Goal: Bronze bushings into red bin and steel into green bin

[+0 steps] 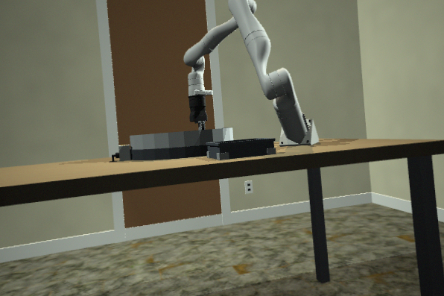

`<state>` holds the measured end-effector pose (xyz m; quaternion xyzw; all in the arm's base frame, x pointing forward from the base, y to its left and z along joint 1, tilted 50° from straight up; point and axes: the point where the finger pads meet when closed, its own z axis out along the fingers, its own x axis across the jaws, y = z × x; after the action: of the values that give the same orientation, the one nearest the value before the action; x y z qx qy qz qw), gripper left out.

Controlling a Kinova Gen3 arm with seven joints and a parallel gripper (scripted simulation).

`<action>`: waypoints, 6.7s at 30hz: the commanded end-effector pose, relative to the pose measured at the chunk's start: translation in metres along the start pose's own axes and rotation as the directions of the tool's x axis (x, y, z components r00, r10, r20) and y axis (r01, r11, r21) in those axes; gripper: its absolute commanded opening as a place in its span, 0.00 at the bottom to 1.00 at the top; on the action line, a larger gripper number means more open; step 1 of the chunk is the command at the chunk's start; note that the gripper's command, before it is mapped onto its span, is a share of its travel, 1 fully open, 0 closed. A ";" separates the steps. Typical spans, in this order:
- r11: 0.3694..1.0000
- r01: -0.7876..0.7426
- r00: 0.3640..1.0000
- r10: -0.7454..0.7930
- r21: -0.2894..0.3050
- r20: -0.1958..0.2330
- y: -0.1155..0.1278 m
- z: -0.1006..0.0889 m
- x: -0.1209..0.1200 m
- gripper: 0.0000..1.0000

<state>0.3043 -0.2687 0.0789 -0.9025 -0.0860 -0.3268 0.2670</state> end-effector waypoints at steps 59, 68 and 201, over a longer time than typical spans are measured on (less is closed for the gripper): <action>1.000 -0.001 1.000 0.001 0.000 0.004 0.000 -0.016 0.000 0.00; 1.000 -0.001 1.000 0.001 0.000 0.004 0.001 -0.019 0.000 0.00; 1.000 -0.006 1.000 0.006 0.000 0.004 -0.011 -0.095 0.004 0.00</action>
<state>0.2544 -0.3182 0.1406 -0.9028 -0.0840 -0.3253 0.2683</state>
